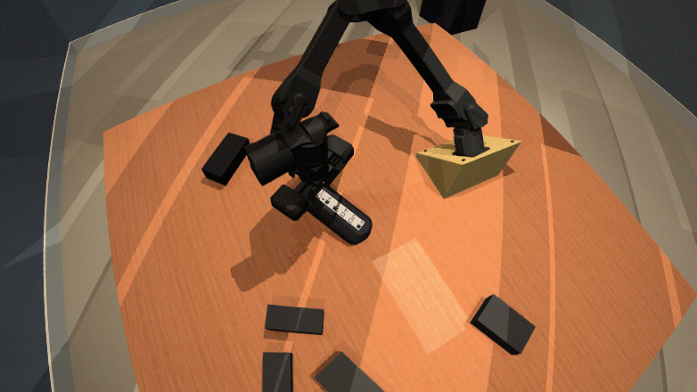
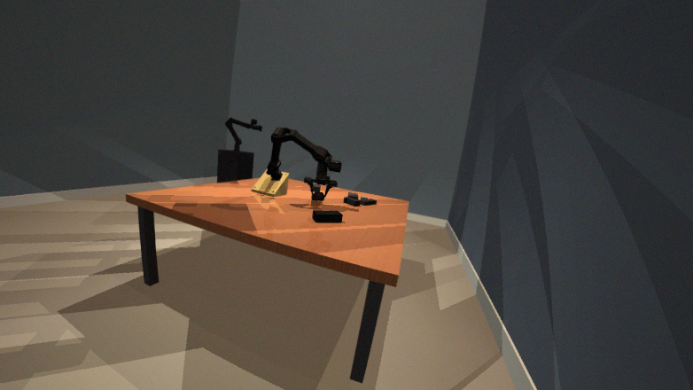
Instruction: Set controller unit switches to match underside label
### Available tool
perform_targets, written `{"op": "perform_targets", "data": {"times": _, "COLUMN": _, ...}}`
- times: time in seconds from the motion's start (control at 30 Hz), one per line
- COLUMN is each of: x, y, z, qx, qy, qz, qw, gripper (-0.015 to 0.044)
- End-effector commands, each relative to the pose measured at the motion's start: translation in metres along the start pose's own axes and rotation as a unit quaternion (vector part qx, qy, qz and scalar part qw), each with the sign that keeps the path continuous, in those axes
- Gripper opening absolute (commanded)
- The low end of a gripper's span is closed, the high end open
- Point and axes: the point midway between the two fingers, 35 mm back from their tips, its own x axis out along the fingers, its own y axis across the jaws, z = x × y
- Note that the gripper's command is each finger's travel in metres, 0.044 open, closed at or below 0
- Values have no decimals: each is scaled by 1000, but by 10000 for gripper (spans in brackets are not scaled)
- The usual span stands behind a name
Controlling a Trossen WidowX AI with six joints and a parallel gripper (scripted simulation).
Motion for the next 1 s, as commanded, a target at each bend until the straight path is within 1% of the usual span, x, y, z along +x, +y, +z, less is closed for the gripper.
{"op": "perform_targets", "data": {"times": 0.0, "x": -7, "y": 4, "z": -3, "qx": 0, "qy": 2, "qz": 7, "qw": 1000, "gripper": 336}}
{"op": "perform_targets", "data": {"times": 0.97, "x": -27, "y": 3, "z": -17, "qx": 0, "qy": 2, "qz": 7, "qw": 1000, "gripper": 336}}
